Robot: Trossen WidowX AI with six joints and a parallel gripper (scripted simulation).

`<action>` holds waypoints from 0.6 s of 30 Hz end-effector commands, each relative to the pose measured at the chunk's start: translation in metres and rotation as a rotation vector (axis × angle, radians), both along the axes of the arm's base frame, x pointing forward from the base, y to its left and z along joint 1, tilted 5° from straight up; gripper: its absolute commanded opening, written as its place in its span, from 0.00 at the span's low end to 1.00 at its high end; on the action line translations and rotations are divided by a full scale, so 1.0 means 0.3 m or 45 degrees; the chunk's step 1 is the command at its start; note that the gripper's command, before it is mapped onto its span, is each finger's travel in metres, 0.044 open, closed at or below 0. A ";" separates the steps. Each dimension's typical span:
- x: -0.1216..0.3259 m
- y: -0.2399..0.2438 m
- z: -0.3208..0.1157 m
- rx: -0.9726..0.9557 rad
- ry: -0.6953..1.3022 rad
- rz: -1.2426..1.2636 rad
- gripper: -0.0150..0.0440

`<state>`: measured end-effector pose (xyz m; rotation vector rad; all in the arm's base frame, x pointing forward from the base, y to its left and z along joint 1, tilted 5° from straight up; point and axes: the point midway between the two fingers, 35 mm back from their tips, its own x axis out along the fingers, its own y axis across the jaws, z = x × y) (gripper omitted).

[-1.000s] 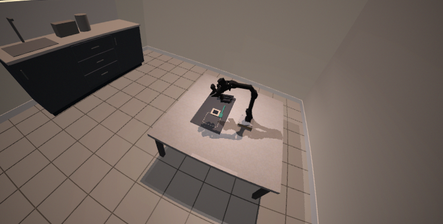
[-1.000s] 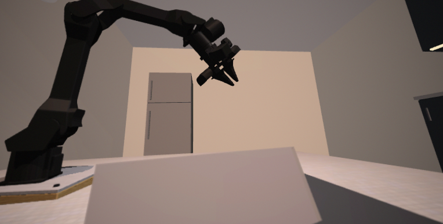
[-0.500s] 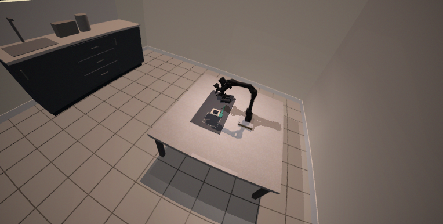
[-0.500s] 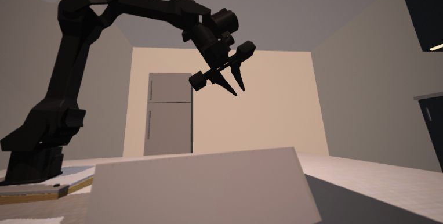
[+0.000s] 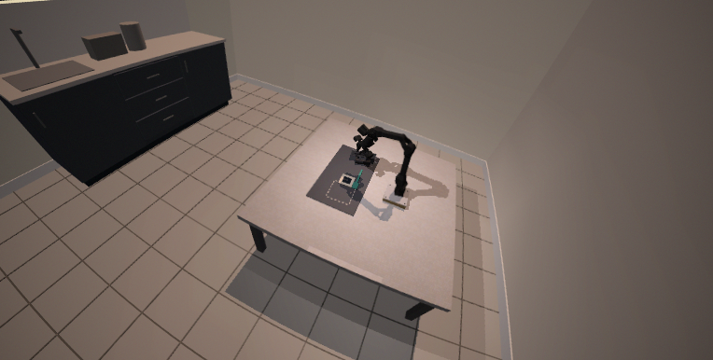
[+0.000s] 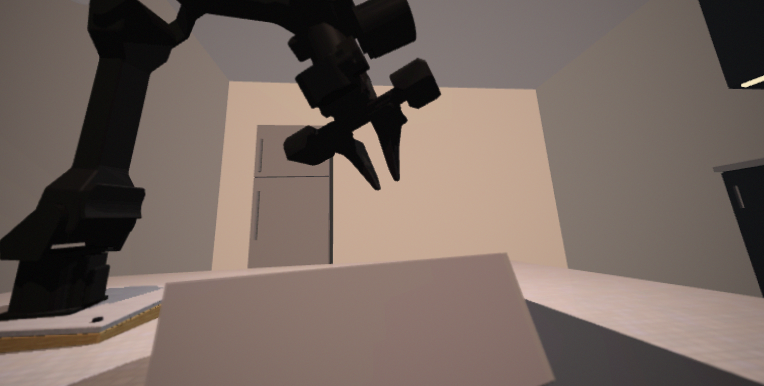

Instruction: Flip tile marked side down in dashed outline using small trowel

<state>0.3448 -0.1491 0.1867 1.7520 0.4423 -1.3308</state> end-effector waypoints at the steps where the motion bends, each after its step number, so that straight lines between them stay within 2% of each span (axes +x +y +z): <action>1: -0.080 -0.069 -0.051 0.067 0.061 -0.166 0.42; 18: -0.392 -0.251 -0.184 0.309 0.219 -0.816 0.42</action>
